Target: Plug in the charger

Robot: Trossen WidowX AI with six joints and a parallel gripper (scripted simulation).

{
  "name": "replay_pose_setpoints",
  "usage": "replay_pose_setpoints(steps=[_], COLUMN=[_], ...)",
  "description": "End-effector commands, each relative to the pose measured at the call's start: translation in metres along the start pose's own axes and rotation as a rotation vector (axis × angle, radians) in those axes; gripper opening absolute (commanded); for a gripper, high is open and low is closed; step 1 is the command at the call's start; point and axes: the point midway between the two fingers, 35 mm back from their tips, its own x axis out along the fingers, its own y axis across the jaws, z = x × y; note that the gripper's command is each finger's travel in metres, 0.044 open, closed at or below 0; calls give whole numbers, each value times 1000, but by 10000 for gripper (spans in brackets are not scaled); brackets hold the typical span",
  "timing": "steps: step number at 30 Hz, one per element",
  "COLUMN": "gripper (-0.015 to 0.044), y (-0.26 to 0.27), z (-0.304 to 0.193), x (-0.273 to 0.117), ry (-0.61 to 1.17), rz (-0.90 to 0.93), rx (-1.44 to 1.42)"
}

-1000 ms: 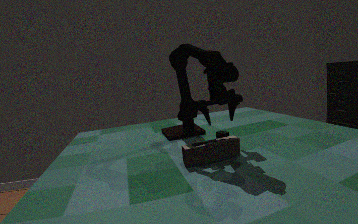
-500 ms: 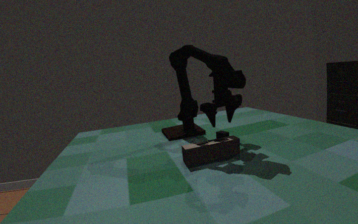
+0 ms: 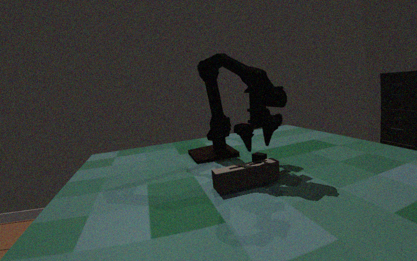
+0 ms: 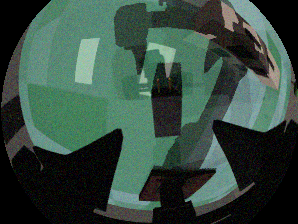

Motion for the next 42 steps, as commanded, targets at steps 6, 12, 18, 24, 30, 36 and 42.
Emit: replay_pose_setpoints(steps=[6,12,18,24,30,36,42], gripper=[440,440,440,440,440,387,230], y=[0,0,0,0,0,0,0], z=[0,1,2,2,2,3,3], x=[11,21,30,40,49,48,48], ry=[3,3,3,3,3,1,1], rz=[-4,-4,-4,-4,-4,0,0], rx=[-4,-4,-4,-4,-4,0,0])
